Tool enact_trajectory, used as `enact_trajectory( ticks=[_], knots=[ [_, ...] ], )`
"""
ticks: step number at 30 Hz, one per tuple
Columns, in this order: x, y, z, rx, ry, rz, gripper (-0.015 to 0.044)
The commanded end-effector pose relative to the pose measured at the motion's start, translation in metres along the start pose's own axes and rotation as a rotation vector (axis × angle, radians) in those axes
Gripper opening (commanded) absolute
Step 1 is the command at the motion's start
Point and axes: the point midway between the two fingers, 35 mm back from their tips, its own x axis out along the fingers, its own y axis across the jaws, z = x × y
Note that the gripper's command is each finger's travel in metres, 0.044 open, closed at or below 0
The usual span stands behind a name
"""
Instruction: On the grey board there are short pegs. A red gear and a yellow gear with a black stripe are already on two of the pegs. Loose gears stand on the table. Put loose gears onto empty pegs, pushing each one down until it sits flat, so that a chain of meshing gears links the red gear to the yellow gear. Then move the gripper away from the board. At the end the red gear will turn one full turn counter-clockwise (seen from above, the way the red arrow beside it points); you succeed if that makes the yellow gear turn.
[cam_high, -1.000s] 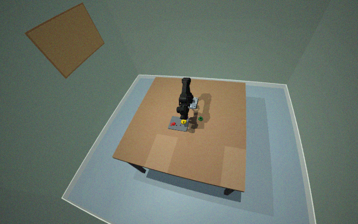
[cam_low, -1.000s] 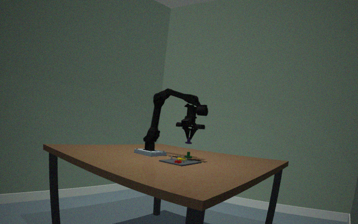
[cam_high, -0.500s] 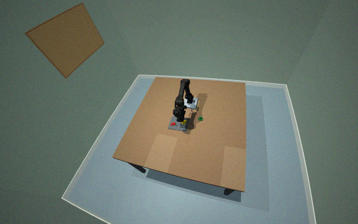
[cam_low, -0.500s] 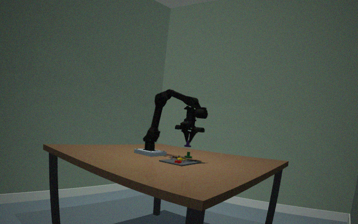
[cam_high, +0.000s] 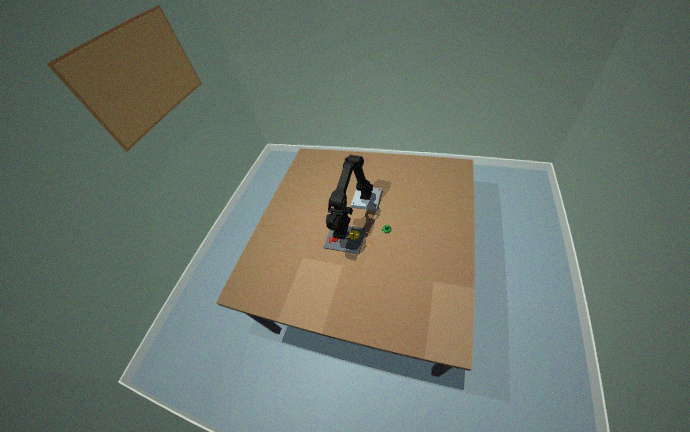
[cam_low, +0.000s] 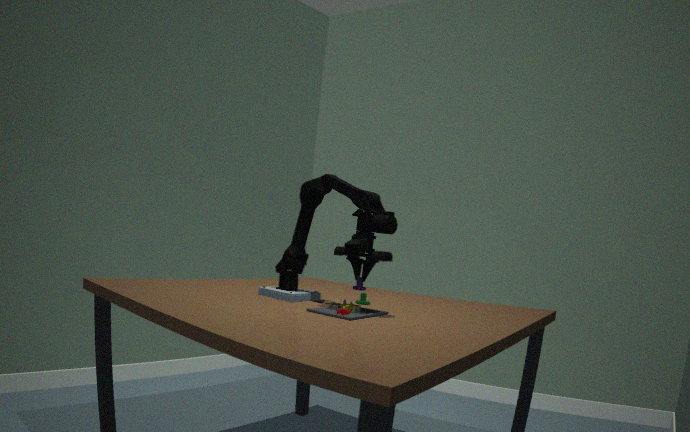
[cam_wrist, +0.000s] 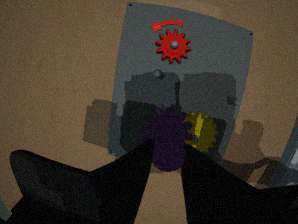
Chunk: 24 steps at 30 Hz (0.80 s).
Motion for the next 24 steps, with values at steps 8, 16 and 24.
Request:
enact_trajectory(
  ticks=[8,16,24],
  knots=[
    [0.014,0.011,0.028,0.0,0.01,0.008,0.0],
    [0.021,0.014,0.043,0.0,0.011,0.011,0.0],
    [0.018,0.014,0.043,0.0,0.011,0.011,0.0]
  ],
)
